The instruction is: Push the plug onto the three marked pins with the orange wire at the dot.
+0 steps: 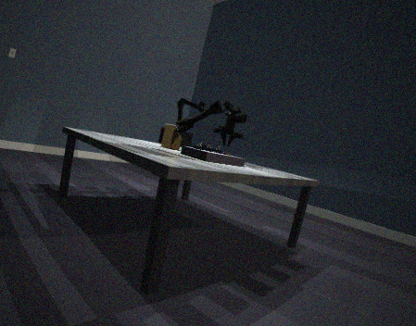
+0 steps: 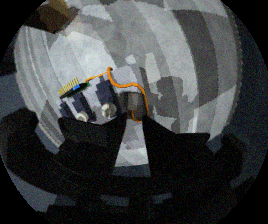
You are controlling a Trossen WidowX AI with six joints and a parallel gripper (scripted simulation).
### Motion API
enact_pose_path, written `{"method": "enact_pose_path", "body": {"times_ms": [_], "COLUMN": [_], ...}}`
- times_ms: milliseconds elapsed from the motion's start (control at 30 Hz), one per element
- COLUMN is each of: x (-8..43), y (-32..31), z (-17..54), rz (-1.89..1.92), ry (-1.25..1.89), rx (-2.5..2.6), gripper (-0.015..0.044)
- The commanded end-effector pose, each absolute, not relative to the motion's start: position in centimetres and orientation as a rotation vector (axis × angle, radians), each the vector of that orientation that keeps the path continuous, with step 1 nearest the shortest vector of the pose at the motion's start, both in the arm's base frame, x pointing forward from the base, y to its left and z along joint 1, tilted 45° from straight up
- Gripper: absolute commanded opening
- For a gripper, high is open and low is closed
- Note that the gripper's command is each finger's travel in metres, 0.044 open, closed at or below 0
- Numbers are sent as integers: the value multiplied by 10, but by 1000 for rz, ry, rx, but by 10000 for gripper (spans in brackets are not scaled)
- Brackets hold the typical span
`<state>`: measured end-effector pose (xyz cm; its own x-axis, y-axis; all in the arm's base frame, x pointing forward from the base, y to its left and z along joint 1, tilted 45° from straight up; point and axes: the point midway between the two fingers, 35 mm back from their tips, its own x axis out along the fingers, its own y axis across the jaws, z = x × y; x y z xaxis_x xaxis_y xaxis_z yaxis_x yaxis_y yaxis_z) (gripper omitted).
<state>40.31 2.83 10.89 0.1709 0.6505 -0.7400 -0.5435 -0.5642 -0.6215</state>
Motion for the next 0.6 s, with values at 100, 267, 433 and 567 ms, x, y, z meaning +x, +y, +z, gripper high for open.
{"method": "enact_pose_path", "body": {"times_ms": [100, 267, 433, 567], "x": [404, 405, 407, 407], "y": [28, 33, 45, 46], "z": [100, 94, 82, 81], "rz": [1629, 1629, 1629, 1629], "ry": [-229, -230, -231, -231], "rx": [-1490, -1490, -1490, -1490], "gripper": [115, 115, 115, 115]}}
